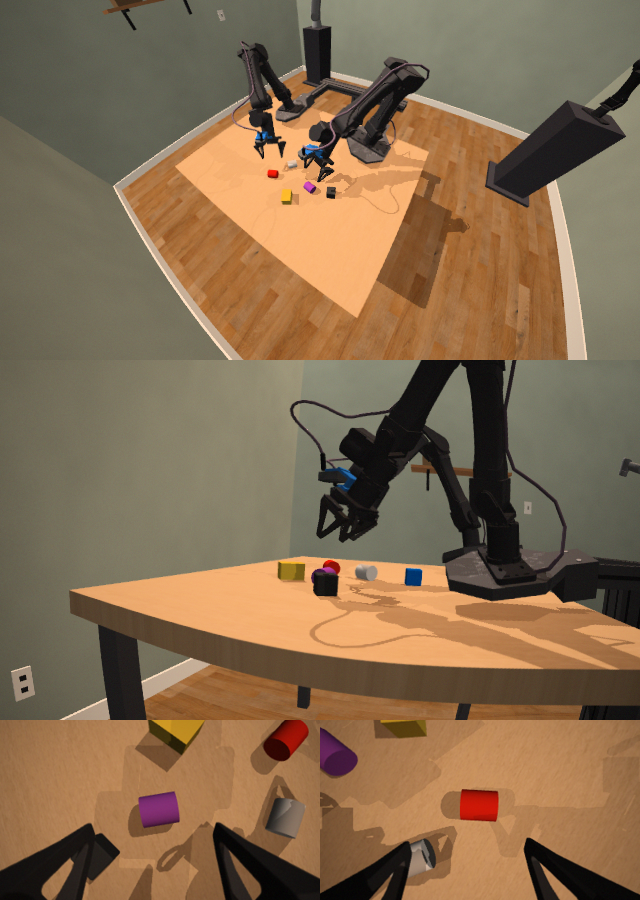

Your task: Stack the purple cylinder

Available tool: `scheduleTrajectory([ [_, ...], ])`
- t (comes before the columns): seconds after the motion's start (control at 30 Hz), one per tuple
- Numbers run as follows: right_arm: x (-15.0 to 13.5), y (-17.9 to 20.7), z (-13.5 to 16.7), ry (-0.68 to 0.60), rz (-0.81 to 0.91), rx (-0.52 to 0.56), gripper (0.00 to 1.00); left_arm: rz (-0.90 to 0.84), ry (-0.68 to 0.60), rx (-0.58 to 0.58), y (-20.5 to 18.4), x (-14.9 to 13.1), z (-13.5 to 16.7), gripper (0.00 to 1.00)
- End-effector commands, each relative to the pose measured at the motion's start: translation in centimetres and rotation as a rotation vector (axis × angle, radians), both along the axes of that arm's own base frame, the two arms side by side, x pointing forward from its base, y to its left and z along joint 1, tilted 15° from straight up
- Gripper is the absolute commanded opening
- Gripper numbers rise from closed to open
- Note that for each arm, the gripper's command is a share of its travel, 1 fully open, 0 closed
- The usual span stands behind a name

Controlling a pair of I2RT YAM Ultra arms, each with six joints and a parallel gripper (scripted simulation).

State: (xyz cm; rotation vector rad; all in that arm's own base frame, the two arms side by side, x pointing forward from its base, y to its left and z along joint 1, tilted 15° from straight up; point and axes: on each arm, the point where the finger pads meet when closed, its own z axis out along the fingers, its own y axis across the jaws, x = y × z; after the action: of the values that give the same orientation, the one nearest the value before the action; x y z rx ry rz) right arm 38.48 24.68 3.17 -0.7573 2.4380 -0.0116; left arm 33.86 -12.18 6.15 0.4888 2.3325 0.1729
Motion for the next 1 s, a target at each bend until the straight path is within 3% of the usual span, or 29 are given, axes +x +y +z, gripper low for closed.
scheduleTrajectory([
  [0.0, -1.7, 0.6, 1.7, -0.004, 0.055, 0.024, 1.00, -0.080, 0.027, 0.015, -1.2, -2.2, -0.6, 1.00],
  [0.17, -6.0, -0.4, 3.5, 0.009, 0.119, 0.026, 1.00, -0.188, 0.057, 0.032, -3.5, -6.0, -1.8, 1.00],
  [0.23, -6.0, -0.4, 3.5, 0.009, 0.119, 0.026, 1.00, -0.188, 0.057, 0.032, -3.5, -6.0, -1.8, 1.00],
  [0.37, -11.6, -2.1, 4.6, 0.049, 0.180, 0.005, 1.00, -0.312, 0.080, 0.052, -5.9, -9.7, -2.9, 1.00],
  [0.57, -17.6, -4.1, 6.8, 0.057, 0.235, -0.032, 1.00, -0.446, 0.111, 0.076, -8.4, -13.4, -4.3, 1.00],
  [0.73, -21.9, -4.6, 11.0, -0.010, 0.283, -0.009, 1.00, -0.535, 0.129, 0.091, -9.9, -15.8, -5.0, 1.00],
  [0.8, -21.9, -4.6, 11.0, -0.010, 0.283, -0.009, 1.00, -0.535, 0.129, 0.091, -9.9, -15.8, -5.0, 1.00],
  [0.97, -24.9, -6.7, 15.9, -0.115, 0.261, 0.088, 1.00, -0.595, 0.148, 0.107, -10.8, -17.5, -5.7, 1.00],
])
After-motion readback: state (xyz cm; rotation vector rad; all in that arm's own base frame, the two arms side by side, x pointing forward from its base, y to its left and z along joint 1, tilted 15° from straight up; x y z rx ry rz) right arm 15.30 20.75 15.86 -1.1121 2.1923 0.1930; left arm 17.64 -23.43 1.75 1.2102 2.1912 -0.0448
